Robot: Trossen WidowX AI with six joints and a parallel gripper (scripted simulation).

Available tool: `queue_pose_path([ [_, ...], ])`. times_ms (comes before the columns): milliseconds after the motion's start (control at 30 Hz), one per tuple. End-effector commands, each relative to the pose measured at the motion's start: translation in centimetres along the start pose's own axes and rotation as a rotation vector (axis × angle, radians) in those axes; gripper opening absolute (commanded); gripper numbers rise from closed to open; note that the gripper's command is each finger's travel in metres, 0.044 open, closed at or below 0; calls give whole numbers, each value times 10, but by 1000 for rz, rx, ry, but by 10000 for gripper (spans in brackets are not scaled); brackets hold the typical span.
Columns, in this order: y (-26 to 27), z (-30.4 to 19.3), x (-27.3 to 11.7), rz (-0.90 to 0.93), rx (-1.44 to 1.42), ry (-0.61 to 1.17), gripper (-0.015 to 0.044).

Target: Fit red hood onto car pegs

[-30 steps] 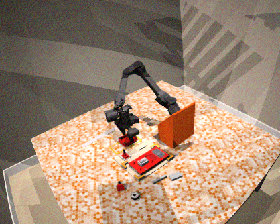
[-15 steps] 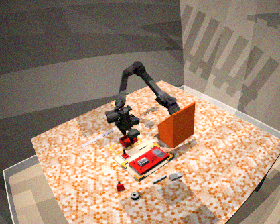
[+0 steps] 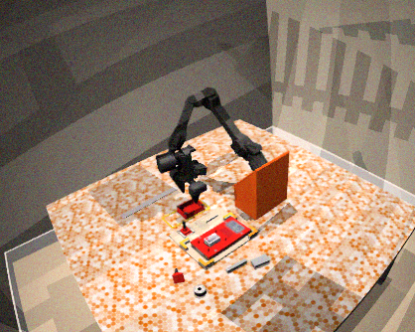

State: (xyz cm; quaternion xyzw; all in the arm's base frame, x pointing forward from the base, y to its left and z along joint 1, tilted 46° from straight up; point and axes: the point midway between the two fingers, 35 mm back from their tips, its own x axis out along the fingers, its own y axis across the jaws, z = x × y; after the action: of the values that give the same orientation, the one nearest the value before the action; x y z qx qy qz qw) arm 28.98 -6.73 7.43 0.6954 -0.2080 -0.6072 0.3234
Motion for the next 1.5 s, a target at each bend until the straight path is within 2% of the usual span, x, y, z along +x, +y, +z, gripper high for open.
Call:
queue_pose_path([
  [0, 2, -1, -33, -18, 25, 43, 440],
  [533, 0, -2, -25, -17, -16, 49, 440],
  [1033, -14, -1, 1, -75, -697, 259, 440],
  [1467, -18, -2, 13, 95, -1300, 485, 440],
])
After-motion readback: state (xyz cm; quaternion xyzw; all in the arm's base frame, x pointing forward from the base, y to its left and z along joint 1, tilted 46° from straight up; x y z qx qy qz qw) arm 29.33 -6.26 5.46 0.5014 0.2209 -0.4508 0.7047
